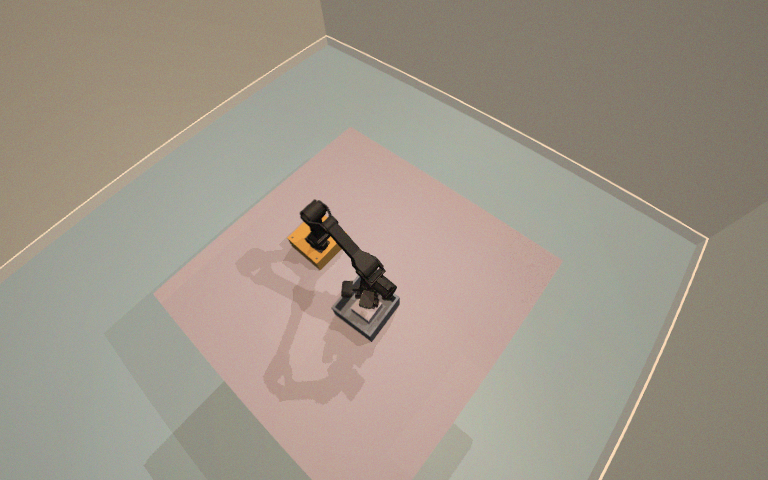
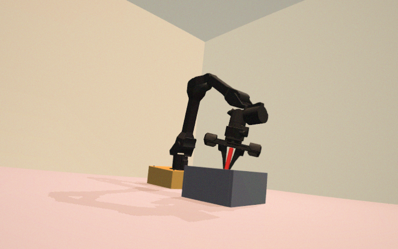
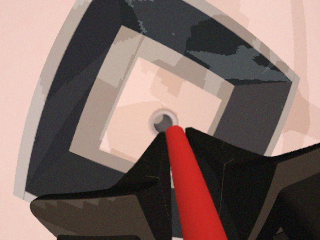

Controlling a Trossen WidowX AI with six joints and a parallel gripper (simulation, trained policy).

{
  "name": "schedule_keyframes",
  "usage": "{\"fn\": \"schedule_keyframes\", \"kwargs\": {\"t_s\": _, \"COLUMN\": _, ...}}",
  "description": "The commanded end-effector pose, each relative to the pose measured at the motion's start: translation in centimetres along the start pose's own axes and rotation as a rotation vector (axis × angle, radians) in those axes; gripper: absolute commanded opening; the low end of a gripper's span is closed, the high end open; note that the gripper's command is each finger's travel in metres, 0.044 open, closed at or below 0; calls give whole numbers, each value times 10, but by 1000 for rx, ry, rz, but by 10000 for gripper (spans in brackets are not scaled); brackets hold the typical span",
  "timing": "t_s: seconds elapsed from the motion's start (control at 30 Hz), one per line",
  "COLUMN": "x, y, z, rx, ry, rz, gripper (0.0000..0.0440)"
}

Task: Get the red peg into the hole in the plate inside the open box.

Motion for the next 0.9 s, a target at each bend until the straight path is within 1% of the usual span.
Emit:
{"fn": "schedule_keyframes", "kwargs": {"t_s": 0.0, "x": -1, "y": 7, "z": 13, "rx": 18, "ry": 29, "rz": -38, "gripper": 0}}
{"fn": "schedule_keyframes", "kwargs": {"t_s": 0.07, "x": -1, "y": 7, "z": 19, "rx": 32, "ry": 40, "rz": -60, "gripper": 1}}
{"fn": "schedule_keyframes", "kwargs": {"t_s": 0.13, "x": -2, "y": 7, "z": 25, "rx": 51, "ry": 48, "rz": -81, "gripper": 17}}
{"fn": "schedule_keyframes", "kwargs": {"t_s": 0.2, "x": -2, "y": 6, "z": 31, "rx": 71, "ry": 54, "rz": -101, "gripper": 54}}
{"fn": "schedule_keyframes", "kwargs": {"t_s": 0.33, "x": -3, "y": 6, "z": 42, "rx": 103, "ry": 66, "rz": -128, "gripper": 148}}
{"fn": "schedule_keyframes", "kwargs": {"t_s": 0.37, "x": -3, "y": 8, "z": 44, "rx": 109, "ry": 70, "rz": -128, "gripper": 165}}
{"fn": "schedule_keyframes", "kwargs": {"t_s": 0.43, "x": -4, "y": 13, "z": 44, "rx": 103, "ry": 77, "rz": -149, "gripper": 169}}
{"fn": "schedule_keyframes", "kwargs": {"t_s": 0.5, "x": -3, "y": 18, "z": 45, "rx": 105, "ry": 89, "rz": -157, "gripper": 214}}
{"fn": "schedule_keyframes", "kwargs": {"t_s": 0.6, "x": -2, "y": 27, "z": 44, "rx": 107, "ry": 108, "rz": -158, "gripper": 292}}
{"fn": "schedule_keyframes", "kwargs": {"t_s": 0.7, "x": 2, "y": 39, "z": 39, "rx": 98, "ry": 150, "rz": -154, "gripper": 371}}
{"fn": "schedule_keyframes", "kwargs": {"t_s": 0.8, "x": 5, "y": 51, "z": 35, "rx": 92, "ry": 171, "rz": -164, "gripper": 440}}
{"fn": "schedule_keyframes", "kwargs": {"t_s": 0.87, "x": 8, "y": 58, "z": 31, "rx": 89, "ry": 190, "rz": -170, "gripper": 440}}
Point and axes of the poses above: the point midway between the two fingers, 35 mm back from their tips, its own z axis out along the fingers, its own x axis across the jaws, y = z × x, the point moved 10 cm from there along -z, back along the fingers, and after that the axes turned 12 degrees about -z, right-handed, at the moved point
